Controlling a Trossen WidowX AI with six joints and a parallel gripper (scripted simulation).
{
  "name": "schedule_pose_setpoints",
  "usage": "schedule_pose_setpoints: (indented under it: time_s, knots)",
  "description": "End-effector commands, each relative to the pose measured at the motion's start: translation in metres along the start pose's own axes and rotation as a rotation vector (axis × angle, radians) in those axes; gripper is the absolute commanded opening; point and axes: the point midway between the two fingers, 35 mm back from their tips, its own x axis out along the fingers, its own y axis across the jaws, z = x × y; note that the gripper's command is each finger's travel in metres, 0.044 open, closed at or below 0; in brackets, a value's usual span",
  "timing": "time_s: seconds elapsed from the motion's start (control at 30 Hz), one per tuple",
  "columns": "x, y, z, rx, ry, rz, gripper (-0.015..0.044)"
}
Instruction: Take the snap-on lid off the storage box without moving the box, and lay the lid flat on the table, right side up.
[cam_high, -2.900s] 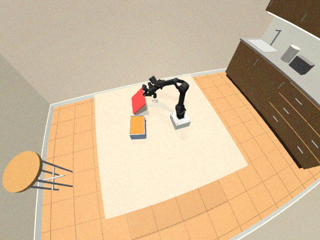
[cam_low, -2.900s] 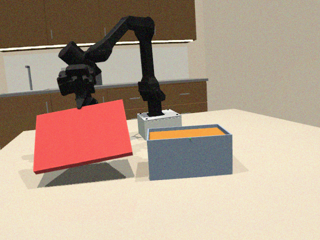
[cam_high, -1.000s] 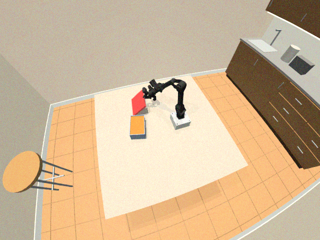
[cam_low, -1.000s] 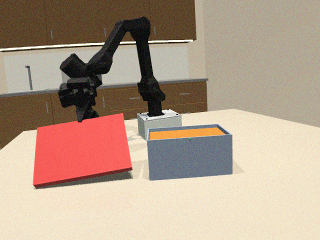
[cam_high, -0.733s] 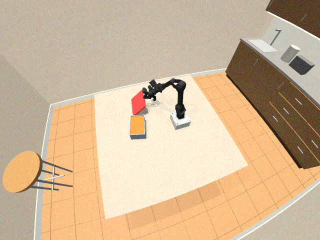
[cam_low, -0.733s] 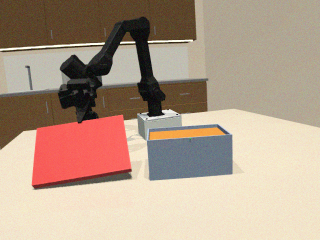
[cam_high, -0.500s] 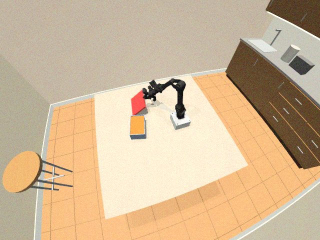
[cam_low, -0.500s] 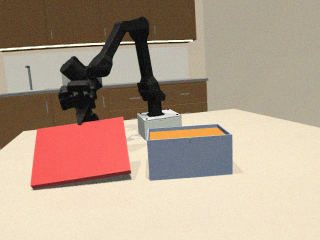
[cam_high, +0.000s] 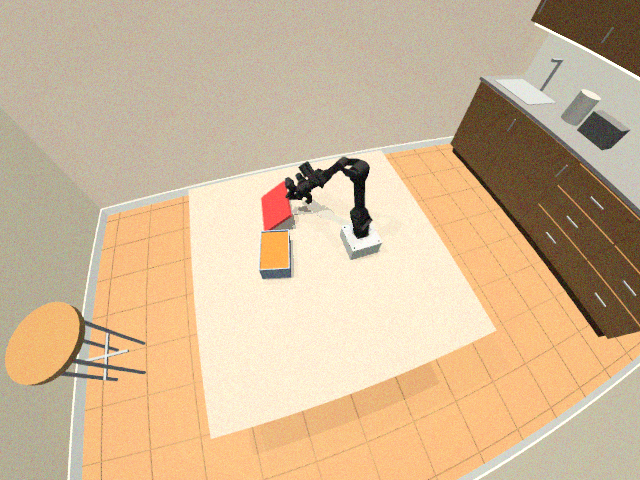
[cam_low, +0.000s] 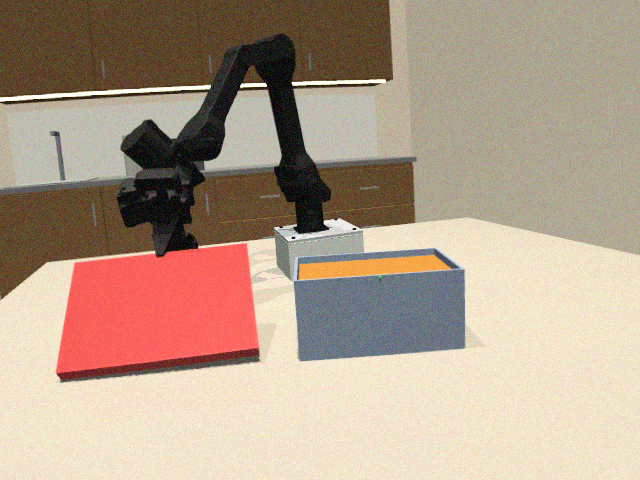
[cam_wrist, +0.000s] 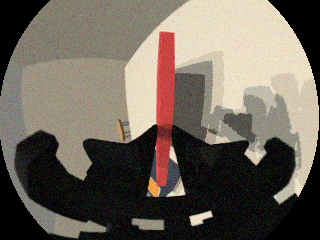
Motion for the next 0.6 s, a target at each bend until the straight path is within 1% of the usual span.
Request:
schedule_pose_setpoints:
  time_s: [0.0,0.57]
  knots:
    - [0.007,-0.014,-0.003,0.025,0.013,-0.027,0.0000]
    - [0.016,-0.025,-0.004,0.025,0.013,-0.027,0.0000]
